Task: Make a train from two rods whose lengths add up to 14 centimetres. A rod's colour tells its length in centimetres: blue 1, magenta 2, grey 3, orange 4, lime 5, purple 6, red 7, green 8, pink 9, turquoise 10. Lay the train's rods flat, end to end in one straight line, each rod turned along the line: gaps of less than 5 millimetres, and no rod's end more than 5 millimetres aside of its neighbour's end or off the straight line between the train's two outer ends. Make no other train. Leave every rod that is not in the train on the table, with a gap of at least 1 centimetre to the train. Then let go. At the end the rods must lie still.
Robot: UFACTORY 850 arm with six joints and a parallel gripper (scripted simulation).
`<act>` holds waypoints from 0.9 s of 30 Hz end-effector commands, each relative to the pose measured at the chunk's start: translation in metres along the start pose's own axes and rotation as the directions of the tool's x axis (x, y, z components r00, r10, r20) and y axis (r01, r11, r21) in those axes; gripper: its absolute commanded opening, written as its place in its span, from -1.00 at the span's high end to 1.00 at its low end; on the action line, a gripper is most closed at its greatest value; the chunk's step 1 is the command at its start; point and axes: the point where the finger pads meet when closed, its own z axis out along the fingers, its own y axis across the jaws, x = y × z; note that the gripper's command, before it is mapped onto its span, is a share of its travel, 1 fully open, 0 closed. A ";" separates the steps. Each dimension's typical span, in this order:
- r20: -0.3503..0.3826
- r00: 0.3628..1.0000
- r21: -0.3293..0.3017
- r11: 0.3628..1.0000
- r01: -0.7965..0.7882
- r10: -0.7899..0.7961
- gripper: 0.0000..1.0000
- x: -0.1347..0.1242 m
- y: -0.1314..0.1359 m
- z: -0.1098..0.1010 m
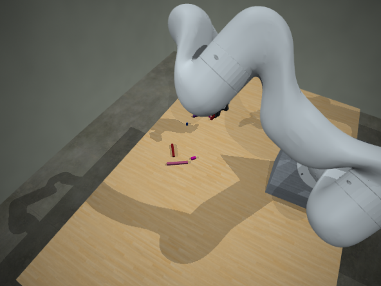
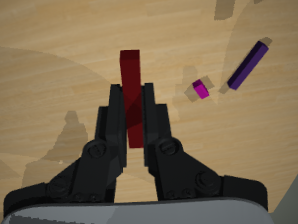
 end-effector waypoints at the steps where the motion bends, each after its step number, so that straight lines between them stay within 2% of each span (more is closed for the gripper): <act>1: -0.001 1.000 -0.008 1.000 0.011 -0.011 0.92 -0.001 0.000 -0.001; 17: -0.001 1.000 -0.008 1.000 0.011 -0.011 0.92 -0.001 0.000 0.008; 27: -0.001 1.000 -0.008 1.000 0.011 -0.011 0.92 -0.001 0.000 0.047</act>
